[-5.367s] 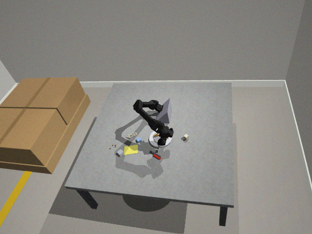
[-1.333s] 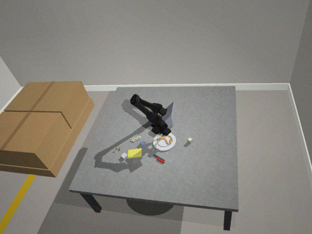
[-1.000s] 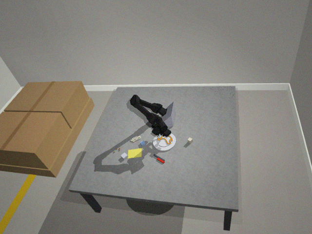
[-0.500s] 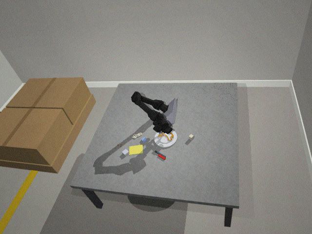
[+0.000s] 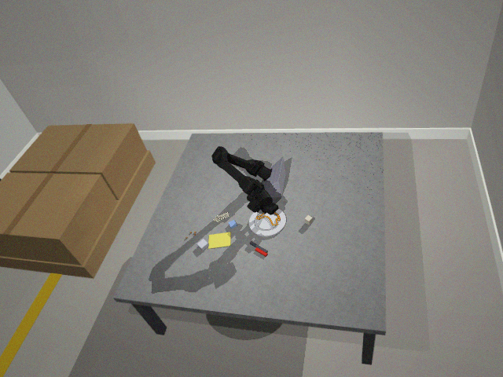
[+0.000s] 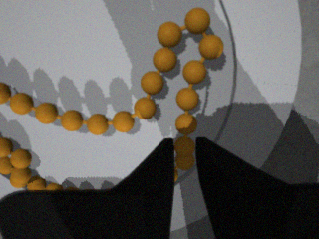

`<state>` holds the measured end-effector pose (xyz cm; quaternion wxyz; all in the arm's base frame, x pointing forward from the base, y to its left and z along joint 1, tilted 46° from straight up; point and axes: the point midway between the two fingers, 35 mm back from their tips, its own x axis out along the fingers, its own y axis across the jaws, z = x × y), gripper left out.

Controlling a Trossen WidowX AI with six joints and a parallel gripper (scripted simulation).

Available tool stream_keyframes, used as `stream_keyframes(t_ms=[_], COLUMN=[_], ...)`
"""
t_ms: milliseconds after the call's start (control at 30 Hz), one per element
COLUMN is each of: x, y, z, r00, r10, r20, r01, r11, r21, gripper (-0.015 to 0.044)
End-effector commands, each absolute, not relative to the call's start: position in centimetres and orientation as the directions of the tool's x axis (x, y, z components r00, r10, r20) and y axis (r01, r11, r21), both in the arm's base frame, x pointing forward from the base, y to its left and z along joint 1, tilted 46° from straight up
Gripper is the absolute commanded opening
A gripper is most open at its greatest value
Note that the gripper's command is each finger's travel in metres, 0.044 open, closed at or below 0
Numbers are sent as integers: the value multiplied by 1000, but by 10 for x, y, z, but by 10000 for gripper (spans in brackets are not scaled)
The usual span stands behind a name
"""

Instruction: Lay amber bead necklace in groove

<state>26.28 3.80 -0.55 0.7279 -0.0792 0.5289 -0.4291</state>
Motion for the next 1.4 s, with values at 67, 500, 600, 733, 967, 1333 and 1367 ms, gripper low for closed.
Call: stream_keyframes(t_ms=[67,500,600,733,967,1333,1367], x=[263,263,262,261,256,257,257], y=[38,39,42,41,38,32,32], z=[-5,-4,-1,0,3,-3,-3], r00=[72,72,72,72,72,72,72], r10=[-708,-710,-712,-712,-713,-713,-713], r20=[-702,-701,-698,-698,-698,-698,-698], r01=[541,540,538,537,537,537,537], r11=[619,619,617,617,617,617,617], r21=[-569,-571,-574,-575,-575,-575,-575], gripper=[0,0,0,0,0,0,0])
